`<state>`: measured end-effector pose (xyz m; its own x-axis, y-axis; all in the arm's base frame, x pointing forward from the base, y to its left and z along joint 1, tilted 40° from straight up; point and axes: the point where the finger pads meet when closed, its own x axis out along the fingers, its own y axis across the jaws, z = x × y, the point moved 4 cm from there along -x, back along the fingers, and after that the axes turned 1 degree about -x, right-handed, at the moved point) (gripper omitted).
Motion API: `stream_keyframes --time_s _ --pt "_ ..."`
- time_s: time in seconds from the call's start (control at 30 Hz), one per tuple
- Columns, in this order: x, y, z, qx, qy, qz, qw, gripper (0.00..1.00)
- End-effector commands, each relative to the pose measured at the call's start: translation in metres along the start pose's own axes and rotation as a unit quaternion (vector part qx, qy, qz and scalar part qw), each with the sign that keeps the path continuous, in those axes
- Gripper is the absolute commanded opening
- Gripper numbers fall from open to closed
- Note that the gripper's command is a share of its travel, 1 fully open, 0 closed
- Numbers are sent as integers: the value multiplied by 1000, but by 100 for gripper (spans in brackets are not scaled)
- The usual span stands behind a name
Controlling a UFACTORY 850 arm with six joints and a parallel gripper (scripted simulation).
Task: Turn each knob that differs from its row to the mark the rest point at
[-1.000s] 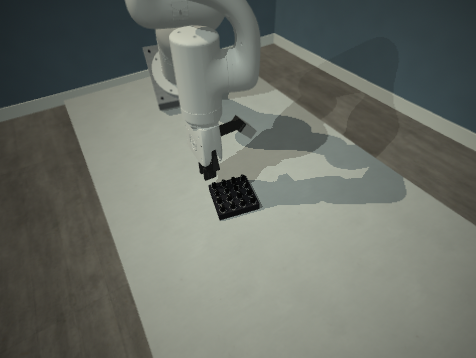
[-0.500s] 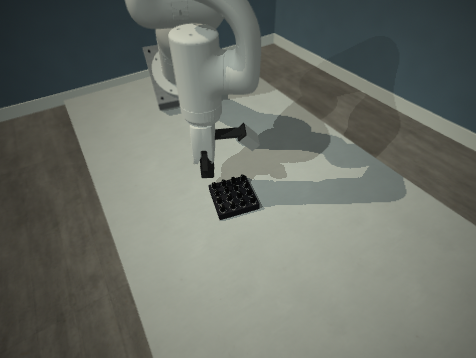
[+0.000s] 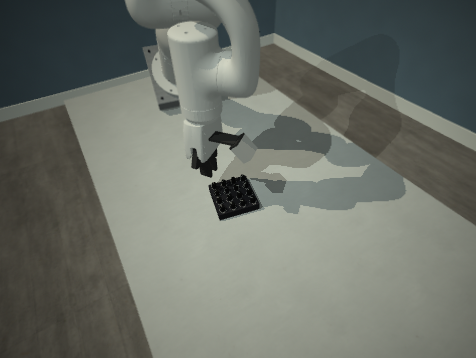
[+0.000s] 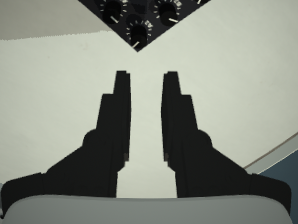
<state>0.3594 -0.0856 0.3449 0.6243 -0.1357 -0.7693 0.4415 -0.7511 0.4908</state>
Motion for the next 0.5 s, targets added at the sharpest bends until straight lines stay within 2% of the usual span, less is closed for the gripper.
stream_keyframes --time_s 0.0,0.2,0.47 --pt "-1 -1 -1 78 -1 0 997 19" --pt "-3 -2 -3 172 2 -3 985 19" --pt "-4 -3 -5 284 5 -7 959 19"
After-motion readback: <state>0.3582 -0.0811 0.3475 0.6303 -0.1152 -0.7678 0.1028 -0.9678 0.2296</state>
